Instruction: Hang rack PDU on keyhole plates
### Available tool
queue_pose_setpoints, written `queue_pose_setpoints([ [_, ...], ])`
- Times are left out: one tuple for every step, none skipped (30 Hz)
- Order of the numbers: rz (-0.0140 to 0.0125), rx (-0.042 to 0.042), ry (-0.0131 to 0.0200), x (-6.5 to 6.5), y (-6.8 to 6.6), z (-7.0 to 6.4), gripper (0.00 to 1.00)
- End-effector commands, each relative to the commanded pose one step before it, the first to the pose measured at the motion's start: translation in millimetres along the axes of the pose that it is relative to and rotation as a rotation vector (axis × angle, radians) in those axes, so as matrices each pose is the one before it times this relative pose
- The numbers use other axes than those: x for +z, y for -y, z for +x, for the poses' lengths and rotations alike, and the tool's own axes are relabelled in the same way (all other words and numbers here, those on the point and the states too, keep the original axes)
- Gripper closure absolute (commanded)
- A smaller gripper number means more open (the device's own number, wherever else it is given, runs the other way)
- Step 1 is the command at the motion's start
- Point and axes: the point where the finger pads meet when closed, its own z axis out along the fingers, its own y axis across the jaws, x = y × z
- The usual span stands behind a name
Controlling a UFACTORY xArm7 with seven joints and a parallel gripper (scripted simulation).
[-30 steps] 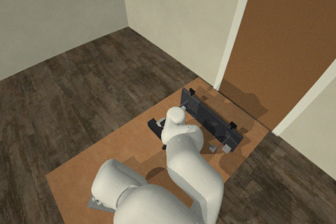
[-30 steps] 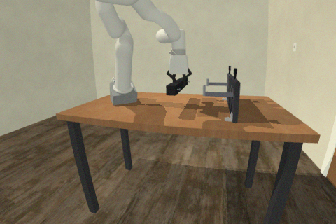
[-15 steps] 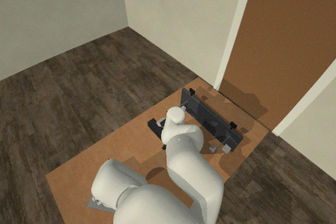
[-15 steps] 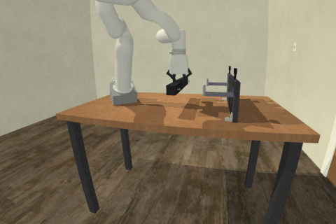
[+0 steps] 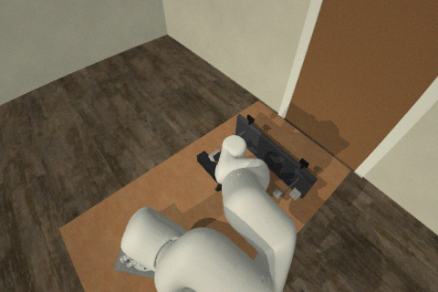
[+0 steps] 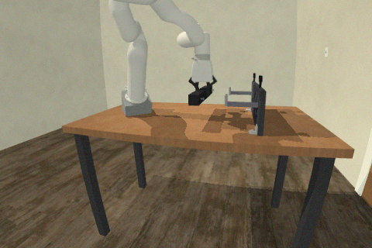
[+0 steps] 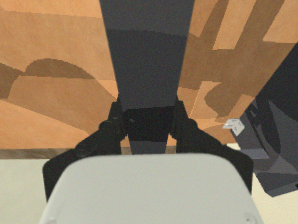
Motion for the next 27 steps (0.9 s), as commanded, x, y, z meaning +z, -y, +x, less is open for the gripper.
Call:
queue_pose_setpoints([
  [-0.00389,0.00022,-0.00176,-1.1,-20.04,2.15,1.0],
  [0.0,0.0,0.0,-0.01,-4.94,0.38,1.0],
  [0.0,0.0,0.0,-0.01,-4.98,0.38,1.0],
  [0.0,0.0,0.0,-0.01,-4.97,0.38,1.0],
  [0.0,0.0,0.0,-0.01,-4.9,0.37,1.0],
  [0.0,0.0,0.0,-0.01,-4.78,0.36,1.0],
  [0.0,0.0,0.0,-0.01,-4.61,0.35,1.0],
  [0.0,0.0,0.0,-0.01,-4.39,0.33,1.0],
  [0.0,0.0,0.0,-0.01,-4.12,0.31,1.0],
  [0.0,0.0,0.0,-0.01,-3.82,0.29,1.0],
  [0.0,0.0,0.0,-0.01,-3.48,0.27,1.0],
  [0.0,0.0,0.0,0.0,0.0,0.0,1.0],
  [0.0,0.0,0.0,0.0,0.0,0.0,1.0],
  [0.0,0.0,0.0,-0.01,-3.12,0.24,1.0],
  [0.0,0.0,0.0,0.0,-2.74,0.21,1.0],
  [0.0,0.0,0.0,-0.01,-2.34,0.18,1.0],
  [0.0,0.0,0.0,0.0,-1.95,0.15,1.0],
  [0.0,0.0,0.0,-0.01,-1.56,0.12,1.0],
  [0.0,0.0,0.0,0.0,-1.19,0.09,1.0],
  [0.0,0.0,0.0,0.0,-0.84,0.06,1.0],
  [0.0,0.0,0.0,0.0,-0.54,0.04,1.0],
  [0.0,0.0,0.0,0.0,-0.29,0.02,1.0],
  [0.0,0.0,0.0,0.0,-0.11,0.01,1.0],
  [0.0,0.0,0.0,0.0,-0.02,0.0,1.0],
  [0.0,0.0,0.0,0.0,0.0,0.0,1.0],
  [0.0,0.0,0.0,0.0,0.0,0.0,1.0],
  [0.0,0.0,0.0,0.0,0.0,0.0,1.0],
])
